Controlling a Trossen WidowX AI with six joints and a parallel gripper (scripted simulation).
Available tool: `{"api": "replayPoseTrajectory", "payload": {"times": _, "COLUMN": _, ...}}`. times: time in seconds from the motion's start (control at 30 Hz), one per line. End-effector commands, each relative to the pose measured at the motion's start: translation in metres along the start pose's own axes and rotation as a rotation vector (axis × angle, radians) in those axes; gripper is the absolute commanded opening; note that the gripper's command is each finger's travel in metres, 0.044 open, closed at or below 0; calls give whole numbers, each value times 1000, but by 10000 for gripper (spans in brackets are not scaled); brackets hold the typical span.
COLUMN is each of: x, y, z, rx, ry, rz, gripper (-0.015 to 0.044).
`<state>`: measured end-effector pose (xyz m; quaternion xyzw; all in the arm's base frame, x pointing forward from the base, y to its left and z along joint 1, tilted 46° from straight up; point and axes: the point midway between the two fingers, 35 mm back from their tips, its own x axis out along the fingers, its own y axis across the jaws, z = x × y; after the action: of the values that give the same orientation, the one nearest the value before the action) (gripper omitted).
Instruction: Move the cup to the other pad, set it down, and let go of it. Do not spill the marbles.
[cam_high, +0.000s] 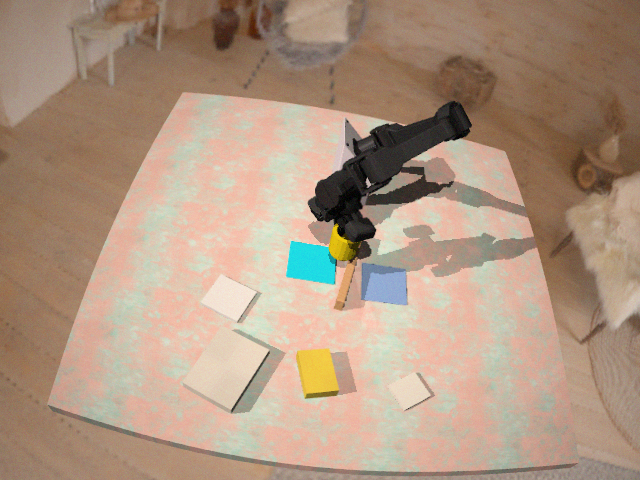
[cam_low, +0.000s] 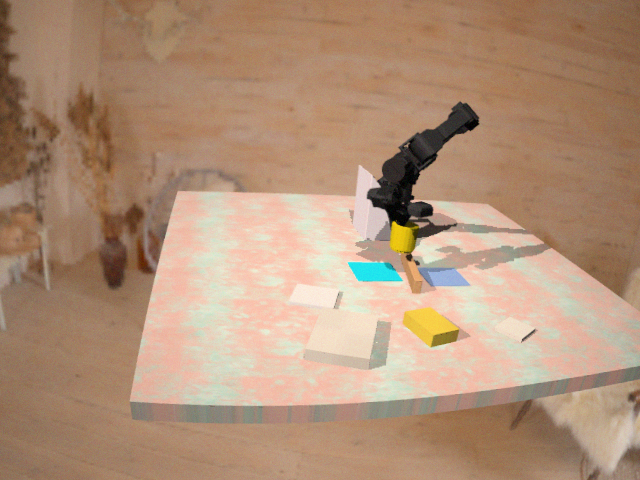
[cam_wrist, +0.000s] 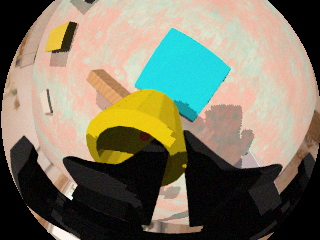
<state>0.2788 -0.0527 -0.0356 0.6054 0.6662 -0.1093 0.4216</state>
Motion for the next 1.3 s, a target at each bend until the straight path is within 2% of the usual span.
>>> {"api": "replayPoseTrajectory", "payload": {"times": 0.0, "x": 0, "y": -9, "z": 10, "rx": -6, "ry": -3, "rz": -5, "gripper": 0}}
{"api": "replayPoseTrajectory", "payload": {"times": 0.77, "x": 1, "y": -43, "z": 47, "rx": -6, "ry": -6, "rz": -7, "gripper": 0}}
{"api": "replayPoseTrajectory", "payload": {"times": 1.27, "x": 26, "y": -42, "z": 48, "rx": -6, "ry": -5, "rz": -6, "gripper": 0}}
